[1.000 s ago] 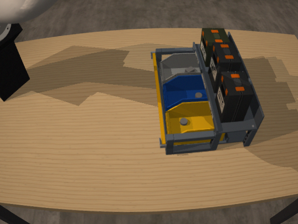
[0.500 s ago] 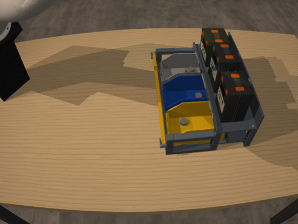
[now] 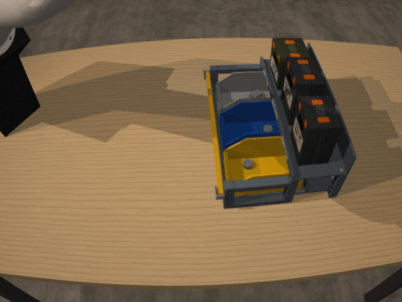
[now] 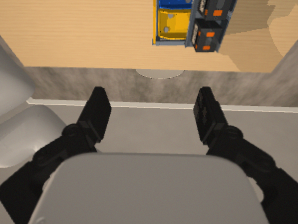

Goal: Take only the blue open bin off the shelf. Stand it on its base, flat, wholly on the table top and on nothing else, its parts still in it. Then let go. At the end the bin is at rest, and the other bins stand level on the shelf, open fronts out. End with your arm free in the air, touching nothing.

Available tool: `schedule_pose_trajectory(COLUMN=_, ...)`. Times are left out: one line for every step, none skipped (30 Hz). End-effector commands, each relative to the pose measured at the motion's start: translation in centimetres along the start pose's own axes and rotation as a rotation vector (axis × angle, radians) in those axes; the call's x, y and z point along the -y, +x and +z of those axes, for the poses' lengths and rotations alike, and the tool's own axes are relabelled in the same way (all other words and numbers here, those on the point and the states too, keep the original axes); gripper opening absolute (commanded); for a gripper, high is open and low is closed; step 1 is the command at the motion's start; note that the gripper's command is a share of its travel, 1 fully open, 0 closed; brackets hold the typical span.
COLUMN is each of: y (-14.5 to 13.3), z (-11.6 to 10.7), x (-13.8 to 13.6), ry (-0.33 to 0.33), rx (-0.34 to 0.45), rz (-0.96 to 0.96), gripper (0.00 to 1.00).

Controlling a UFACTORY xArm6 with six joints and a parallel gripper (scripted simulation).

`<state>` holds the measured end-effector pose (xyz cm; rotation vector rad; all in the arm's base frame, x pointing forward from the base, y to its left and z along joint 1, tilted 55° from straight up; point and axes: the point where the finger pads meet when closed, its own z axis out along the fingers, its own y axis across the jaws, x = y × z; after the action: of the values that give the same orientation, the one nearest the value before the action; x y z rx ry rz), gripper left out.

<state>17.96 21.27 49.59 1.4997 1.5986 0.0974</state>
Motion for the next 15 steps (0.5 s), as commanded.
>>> schedule_pose_trajectory(y=0.03, z=-0.04, x=-0.01, ry=-0.001, rx=-0.001, rz=0.0, gripper=1.0)
schedule_pose_trajectory(y=0.03, z=-0.04, x=-0.01, ry=-0.001, rx=-0.001, rz=0.0, gripper=1.0)
schedule_pose_trajectory(y=0.03, z=-0.04, x=-0.01, ry=-0.001, rx=-0.001, rz=0.0, gripper=1.0)
schedule_pose_trajectory(y=0.03, z=-0.04, x=-0.01, ry=-0.001, rx=-0.001, rz=0.0, gripper=1.0)
schedule_pose_trajectory(y=0.08, z=-0.04, x=0.01, ry=-0.001, rx=-0.001, rz=0.0, gripper=1.0)
schedule_pose_trajectory(y=0.14, z=-0.04, x=0.03, ry=-0.001, rx=-0.001, rz=0.0, gripper=1.0)
schedule_pose_trajectory(y=0.19, z=-0.04, x=0.05, ry=-0.001, rx=-0.001, rz=0.0, gripper=1.0)
schedule_pose_trajectory(y=0.25, z=-0.03, x=0.06, ry=-0.001, rx=-0.001, rz=0.0, gripper=1.0)
schedule_pose_trajectory(y=0.31, z=-0.03, x=0.08, ry=-0.001, rx=-0.001, rz=0.0, gripper=1.0)
schedule_pose_trajectory(y=0.31, z=-0.03, x=0.08, ry=-0.001, rx=-0.001, rz=0.0, gripper=1.0)
schedule_pose_trajectory(y=0.31, z=-0.03, x=0.08, ry=-0.001, rx=-0.001, rz=0.0, gripper=1.0)
schedule_pose_trajectory(y=0.31, z=-0.03, x=0.08, ry=-0.001, rx=-0.001, rz=0.0, gripper=1.0)
schedule_pose_trajectory(y=0.31, z=-0.03, x=0.08, ry=-0.001, rx=-0.001, rz=0.0, gripper=1.0)
schedule_pose_trajectory(y=0.31, z=-0.03, x=0.08, ry=-0.001, rx=-0.001, rz=0.0, gripper=1.0)
schedule_pose_trajectory(y=0.31, z=-0.03, x=0.08, ry=-0.001, rx=-0.001, rz=0.0, gripper=1.0)
